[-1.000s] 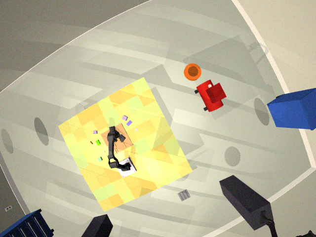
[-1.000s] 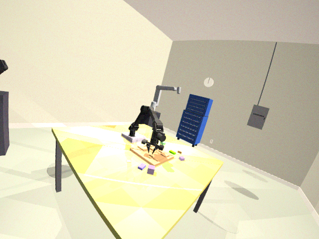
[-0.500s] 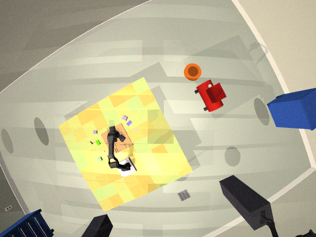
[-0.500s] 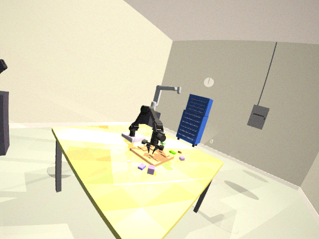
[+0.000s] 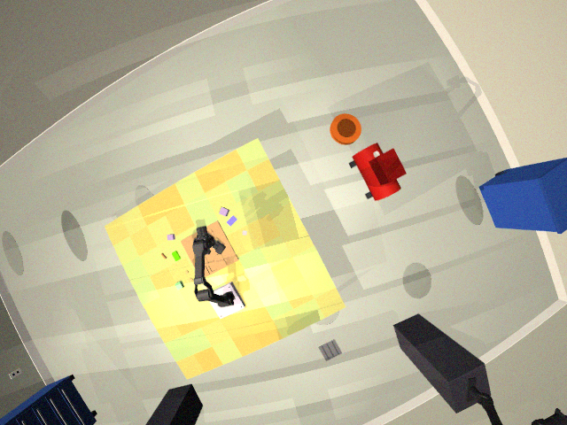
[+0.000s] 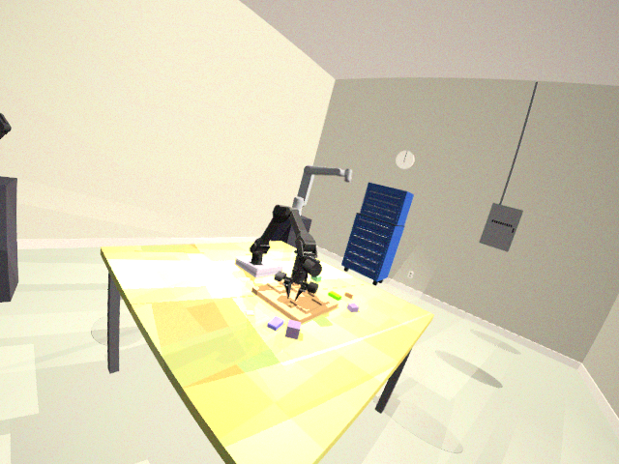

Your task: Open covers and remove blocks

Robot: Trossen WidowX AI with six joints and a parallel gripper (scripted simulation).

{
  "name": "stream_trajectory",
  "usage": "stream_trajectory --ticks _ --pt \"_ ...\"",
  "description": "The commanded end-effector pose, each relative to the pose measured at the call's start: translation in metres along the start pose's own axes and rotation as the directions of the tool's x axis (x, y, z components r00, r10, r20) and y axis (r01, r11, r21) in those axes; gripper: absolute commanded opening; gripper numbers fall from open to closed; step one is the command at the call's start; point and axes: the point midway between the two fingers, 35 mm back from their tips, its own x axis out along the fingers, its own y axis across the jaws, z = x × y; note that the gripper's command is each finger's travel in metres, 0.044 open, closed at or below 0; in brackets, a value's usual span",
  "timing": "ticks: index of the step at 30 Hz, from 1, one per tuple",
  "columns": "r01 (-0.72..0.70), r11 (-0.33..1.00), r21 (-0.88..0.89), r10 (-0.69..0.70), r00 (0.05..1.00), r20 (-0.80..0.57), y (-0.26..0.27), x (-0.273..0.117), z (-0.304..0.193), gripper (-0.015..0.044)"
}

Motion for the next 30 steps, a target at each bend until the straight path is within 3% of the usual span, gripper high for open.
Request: stream_trajectory --ticks 1,30 --pt "-0.003 1.0 -0.003 0.003 1.0 -0.002 0.001 0.005 0.0 0.0144" --pt "-0.003 1.0 -0.003 0.003 1.0 -0.002 0.001 0.026 0.0 0.0144"
